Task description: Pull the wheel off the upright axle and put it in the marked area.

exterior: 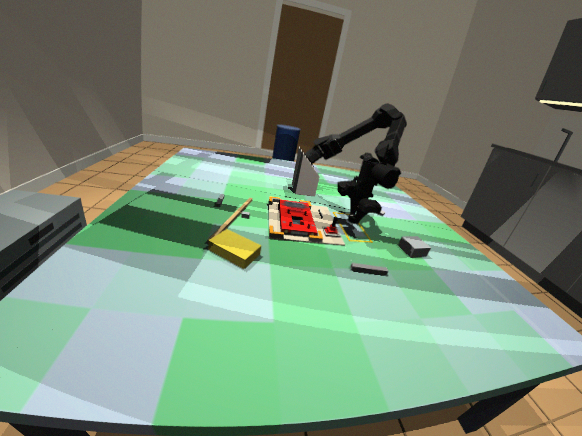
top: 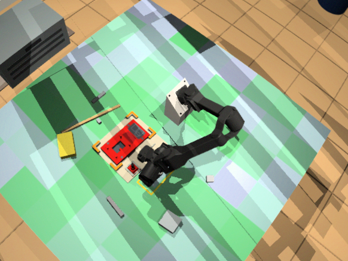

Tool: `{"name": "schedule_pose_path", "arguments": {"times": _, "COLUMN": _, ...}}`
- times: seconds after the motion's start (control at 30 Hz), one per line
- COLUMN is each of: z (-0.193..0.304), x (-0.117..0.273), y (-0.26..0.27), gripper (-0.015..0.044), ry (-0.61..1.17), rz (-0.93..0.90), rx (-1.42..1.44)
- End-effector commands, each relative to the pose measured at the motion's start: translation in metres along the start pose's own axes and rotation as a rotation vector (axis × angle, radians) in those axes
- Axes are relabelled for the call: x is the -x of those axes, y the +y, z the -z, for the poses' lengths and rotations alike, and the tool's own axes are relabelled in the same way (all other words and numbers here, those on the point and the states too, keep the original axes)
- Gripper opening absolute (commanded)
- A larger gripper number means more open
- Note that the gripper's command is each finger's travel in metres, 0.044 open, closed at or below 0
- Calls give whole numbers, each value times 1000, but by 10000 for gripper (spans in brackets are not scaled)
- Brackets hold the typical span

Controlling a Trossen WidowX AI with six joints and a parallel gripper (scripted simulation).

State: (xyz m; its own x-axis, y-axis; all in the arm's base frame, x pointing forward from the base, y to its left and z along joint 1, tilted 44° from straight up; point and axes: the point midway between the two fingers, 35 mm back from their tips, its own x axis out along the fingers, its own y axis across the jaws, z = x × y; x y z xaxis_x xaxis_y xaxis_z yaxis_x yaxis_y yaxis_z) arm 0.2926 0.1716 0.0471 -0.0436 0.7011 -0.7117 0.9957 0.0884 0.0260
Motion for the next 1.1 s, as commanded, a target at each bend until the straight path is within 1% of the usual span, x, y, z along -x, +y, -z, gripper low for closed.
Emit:
{"name": "schedule_pose_path", "arguments": {"times": 0.0, "z": 0, "x": -18, "y": -3, "gripper": 0, "ry": -1, "rz": 3, "rx": -3}}
{"name": "schedule_pose_path", "arguments": {"times": 0.13, "z": 1, "x": -26, "y": -4, "gripper": 0, "ry": 1, "rz": 3, "rx": -4}}
{"name": "schedule_pose_path", "arguments": {"times": 0.5, "z": 1, "x": -20, "y": -4, "gripper": 289, "ry": 3, "rz": 8, "rx": -1}}
{"name": "schedule_pose_path", "arguments": {"times": 0.53, "z": 1, "x": -16, "y": -3, "gripper": 300, "ry": 3, "rz": 7, "rx": -1}}
{"name": "schedule_pose_path", "arguments": {"times": 0.73, "z": 1, "x": 31, "y": -3, "gripper": 300, "ry": -2, "rz": 3, "rx": -3}}
{"name": "schedule_pose_path", "arguments": {"times": 0.83, "z": 1, "x": 38, "y": -3, "gripper": 300, "ry": -2, "rz": 2, "rx": -3}}
{"name": "schedule_pose_path", "arguments": {"times": 0.9, "z": -4, "x": 38, "y": -6, "gripper": 352, "ry": -9, "rz": -6, "rx": -6}}
{"name": "schedule_pose_path", "arguments": {"times": 1.0, "z": -19, "x": 56, "y": -31, "gripper": 431, "ry": -15, "rz": -2, "rx": -7}}
{"name": "schedule_pose_path", "arguments": {"times": 1.07, "z": -27, "x": 68, "y": -50, "gripper": 440, "ry": -15, "rz": 2, "rx": -7}}
